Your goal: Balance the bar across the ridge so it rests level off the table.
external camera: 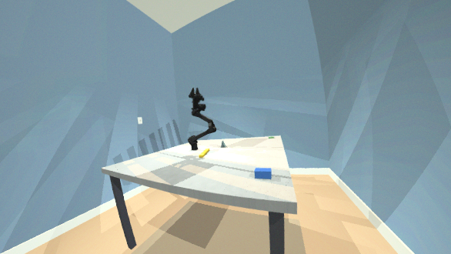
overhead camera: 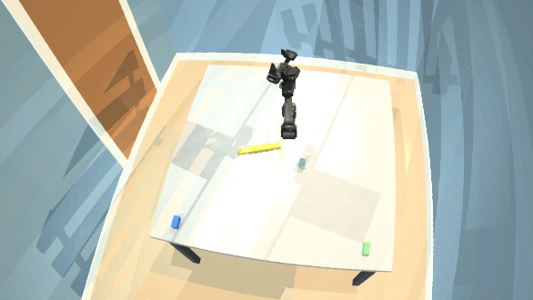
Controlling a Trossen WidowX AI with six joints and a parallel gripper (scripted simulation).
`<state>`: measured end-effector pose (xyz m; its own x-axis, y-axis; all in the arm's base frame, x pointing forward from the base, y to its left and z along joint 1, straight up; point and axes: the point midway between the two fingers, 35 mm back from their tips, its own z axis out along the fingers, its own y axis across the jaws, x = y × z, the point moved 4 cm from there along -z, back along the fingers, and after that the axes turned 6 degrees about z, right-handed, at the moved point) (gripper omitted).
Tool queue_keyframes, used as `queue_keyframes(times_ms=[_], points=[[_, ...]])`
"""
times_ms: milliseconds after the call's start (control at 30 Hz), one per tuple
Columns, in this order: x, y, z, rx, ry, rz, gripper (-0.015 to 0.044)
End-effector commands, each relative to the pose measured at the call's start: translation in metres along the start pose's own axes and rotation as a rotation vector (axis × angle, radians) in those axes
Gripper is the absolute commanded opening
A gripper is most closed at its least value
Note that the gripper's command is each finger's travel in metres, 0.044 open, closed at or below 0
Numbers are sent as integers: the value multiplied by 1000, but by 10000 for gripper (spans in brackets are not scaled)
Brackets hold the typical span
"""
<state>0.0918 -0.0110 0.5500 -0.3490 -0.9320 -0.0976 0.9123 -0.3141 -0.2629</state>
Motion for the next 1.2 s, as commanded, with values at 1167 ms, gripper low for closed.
queue_keyframes(times_ms=[1167], points=[[96, -110, -17, 395, 287, 536, 315]])
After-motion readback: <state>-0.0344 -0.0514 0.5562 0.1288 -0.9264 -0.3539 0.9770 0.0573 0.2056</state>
